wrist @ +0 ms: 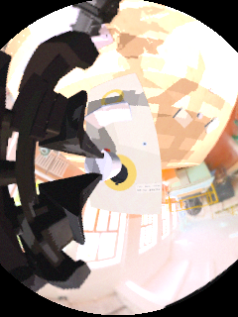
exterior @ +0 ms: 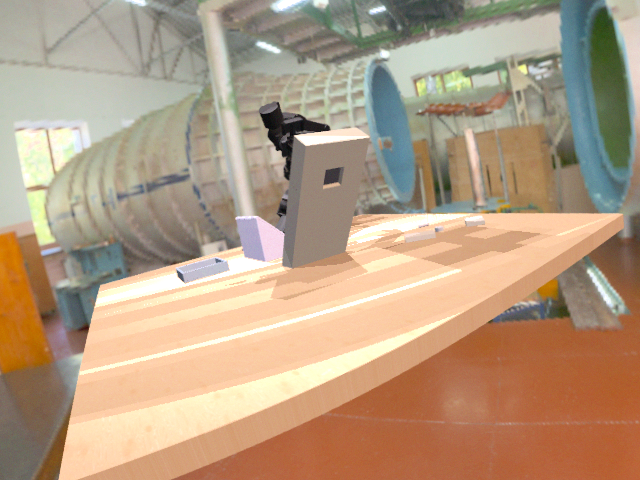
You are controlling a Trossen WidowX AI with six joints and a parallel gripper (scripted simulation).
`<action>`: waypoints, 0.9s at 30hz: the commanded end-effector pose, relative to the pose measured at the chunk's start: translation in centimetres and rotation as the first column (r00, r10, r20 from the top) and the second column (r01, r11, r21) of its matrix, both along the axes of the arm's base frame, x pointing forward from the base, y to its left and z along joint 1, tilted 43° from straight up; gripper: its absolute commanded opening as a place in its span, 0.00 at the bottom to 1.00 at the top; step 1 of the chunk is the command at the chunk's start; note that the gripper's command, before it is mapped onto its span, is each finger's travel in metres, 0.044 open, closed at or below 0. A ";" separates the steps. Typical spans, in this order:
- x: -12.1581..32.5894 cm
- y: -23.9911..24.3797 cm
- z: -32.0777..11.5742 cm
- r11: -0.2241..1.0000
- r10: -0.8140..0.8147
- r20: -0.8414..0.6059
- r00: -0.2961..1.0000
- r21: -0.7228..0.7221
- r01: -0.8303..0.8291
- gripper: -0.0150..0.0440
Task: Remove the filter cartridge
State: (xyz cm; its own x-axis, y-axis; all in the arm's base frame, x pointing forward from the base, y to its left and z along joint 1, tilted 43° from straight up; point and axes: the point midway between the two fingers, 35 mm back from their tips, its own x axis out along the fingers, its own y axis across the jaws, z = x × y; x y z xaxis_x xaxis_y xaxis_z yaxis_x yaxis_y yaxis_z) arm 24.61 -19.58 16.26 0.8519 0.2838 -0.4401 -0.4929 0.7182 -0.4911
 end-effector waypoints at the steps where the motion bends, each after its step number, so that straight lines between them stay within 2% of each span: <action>1: -0.5 0.8 -0.5 1.000 0.001 0.011 1.000 -0.012 -0.001 0.25; 16: -2.4 4.0 -3.5 1.000 0.001 0.010 1.000 -0.012 -0.001 0.25; 20: -2.1 3.4 -3.3 1.000 -0.001 -0.001 1.000 0.002 0.001 0.43; 27: -2.1 3.4 -3.3 1.000 -0.001 -0.001 1.000 0.002 0.001 0.44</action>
